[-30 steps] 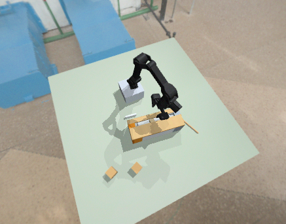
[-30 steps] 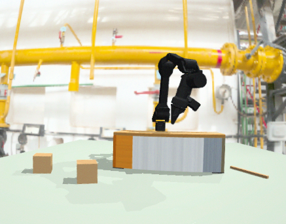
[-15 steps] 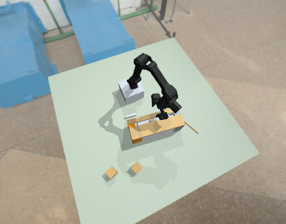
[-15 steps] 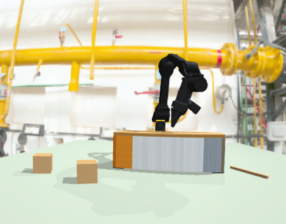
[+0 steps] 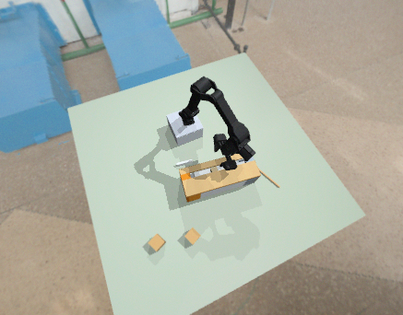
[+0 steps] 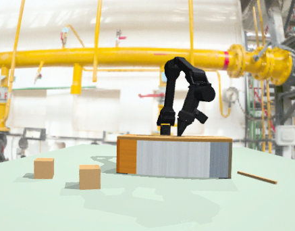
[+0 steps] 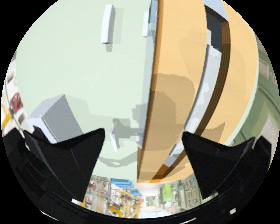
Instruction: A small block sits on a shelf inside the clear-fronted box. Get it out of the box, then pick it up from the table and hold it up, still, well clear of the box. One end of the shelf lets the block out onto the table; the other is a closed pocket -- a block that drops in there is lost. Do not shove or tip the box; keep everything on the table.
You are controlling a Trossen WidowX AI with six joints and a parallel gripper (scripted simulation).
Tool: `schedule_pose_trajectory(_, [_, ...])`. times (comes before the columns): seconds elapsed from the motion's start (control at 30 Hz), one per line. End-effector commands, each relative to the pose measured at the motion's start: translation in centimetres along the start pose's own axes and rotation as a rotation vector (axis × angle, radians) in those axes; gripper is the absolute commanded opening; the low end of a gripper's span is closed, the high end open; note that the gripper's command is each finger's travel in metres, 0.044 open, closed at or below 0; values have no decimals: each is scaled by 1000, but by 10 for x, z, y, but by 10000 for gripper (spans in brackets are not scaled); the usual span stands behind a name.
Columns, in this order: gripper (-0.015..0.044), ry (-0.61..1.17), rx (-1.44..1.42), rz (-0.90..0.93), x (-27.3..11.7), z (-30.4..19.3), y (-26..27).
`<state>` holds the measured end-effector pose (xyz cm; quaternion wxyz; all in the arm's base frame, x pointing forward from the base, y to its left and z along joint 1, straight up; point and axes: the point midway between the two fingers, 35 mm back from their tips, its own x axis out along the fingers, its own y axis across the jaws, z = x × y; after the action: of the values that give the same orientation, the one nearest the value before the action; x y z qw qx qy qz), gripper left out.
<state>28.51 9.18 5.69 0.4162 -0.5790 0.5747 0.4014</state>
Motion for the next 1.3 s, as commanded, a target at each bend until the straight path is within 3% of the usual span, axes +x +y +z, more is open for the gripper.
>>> schedule_pose_trajectory(0.0, [400,-3,5,1,7,4,1])
schedule_pose_trajectory(0.73, [400,-3,5,2,38,21,4])
schedule_pose_trajectory(1.27, [400,2,0,1,45,-11,3])
